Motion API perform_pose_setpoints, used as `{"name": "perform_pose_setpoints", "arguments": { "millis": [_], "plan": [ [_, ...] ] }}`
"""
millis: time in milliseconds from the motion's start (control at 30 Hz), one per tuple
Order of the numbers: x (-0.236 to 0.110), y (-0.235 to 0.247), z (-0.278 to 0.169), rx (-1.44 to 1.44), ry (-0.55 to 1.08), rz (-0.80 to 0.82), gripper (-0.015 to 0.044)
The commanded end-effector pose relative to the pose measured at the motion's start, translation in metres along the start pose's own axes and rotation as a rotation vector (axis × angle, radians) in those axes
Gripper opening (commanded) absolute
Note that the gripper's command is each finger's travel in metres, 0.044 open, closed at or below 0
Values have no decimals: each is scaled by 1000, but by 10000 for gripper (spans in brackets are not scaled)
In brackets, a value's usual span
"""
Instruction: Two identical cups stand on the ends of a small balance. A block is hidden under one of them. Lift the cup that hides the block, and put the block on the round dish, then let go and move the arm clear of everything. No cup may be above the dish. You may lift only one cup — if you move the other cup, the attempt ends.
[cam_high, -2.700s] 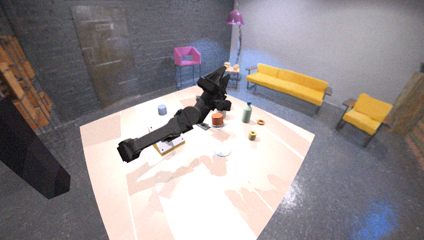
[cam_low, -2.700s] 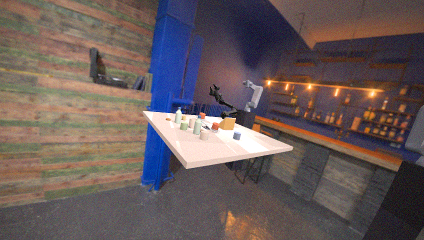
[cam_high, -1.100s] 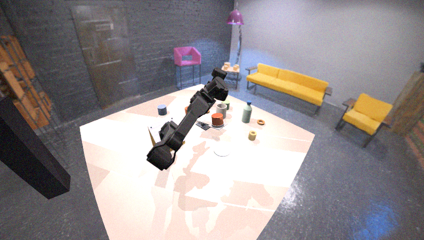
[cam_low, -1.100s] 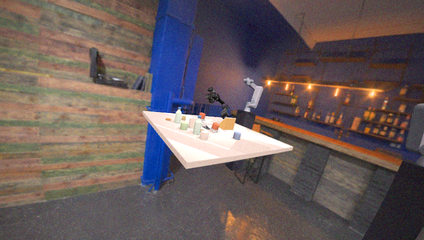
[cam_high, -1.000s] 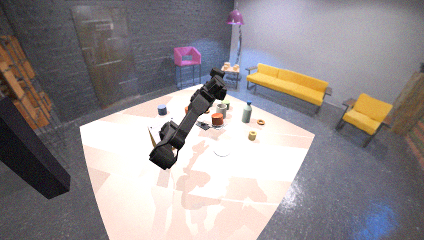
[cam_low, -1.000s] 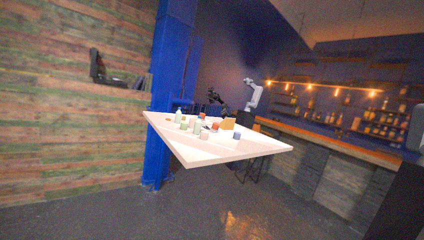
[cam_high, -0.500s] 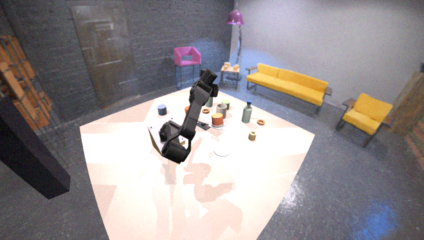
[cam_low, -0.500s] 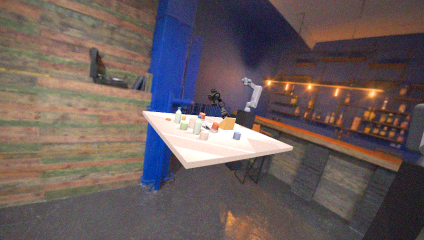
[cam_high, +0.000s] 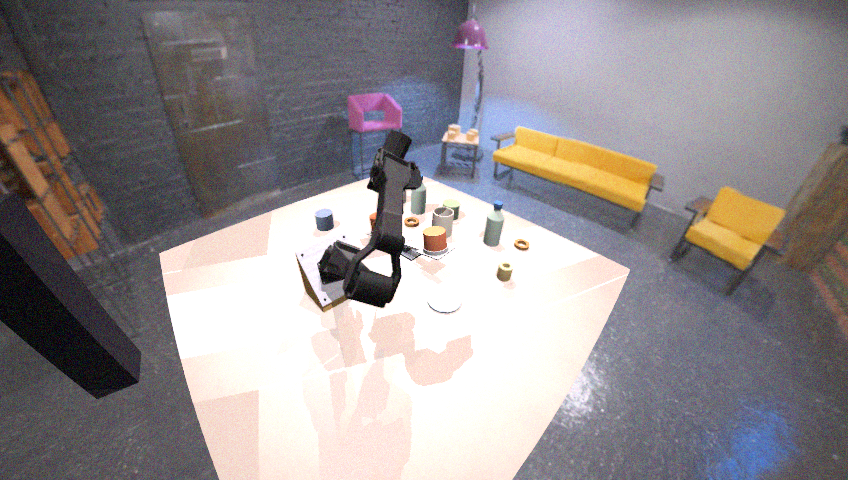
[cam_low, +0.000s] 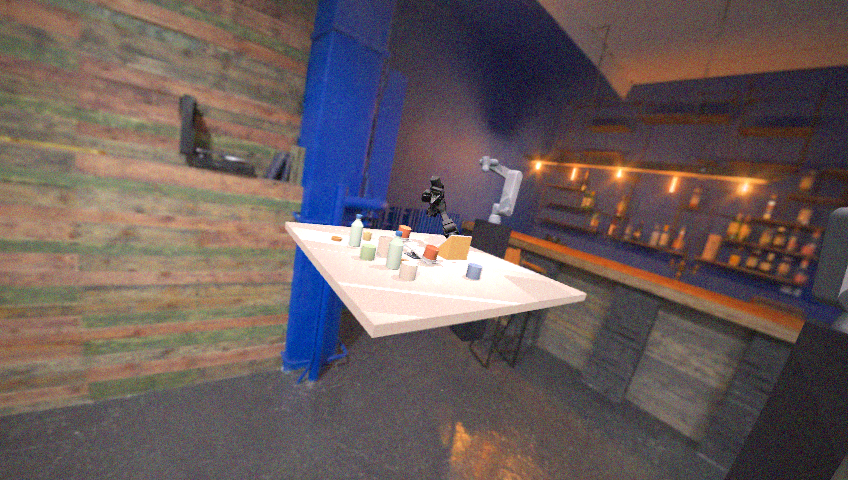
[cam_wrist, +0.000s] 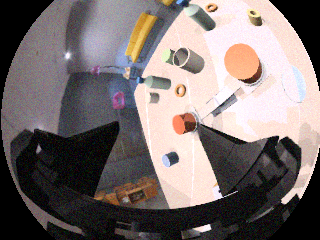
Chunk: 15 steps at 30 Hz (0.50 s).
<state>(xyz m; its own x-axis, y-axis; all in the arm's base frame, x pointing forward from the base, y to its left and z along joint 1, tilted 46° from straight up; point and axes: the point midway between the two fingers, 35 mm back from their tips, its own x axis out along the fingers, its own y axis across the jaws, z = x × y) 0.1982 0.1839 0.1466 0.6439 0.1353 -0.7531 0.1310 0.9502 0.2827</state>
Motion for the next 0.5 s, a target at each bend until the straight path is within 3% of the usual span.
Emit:
{"name": "perform_pose_setpoints", "arguments": {
  "millis": [0,467],
  "plan": [
    [2,-6,-10,-111,-4,-77,440],
    [2,-25,-33,-493,-39,-305,440]
  ]
}}
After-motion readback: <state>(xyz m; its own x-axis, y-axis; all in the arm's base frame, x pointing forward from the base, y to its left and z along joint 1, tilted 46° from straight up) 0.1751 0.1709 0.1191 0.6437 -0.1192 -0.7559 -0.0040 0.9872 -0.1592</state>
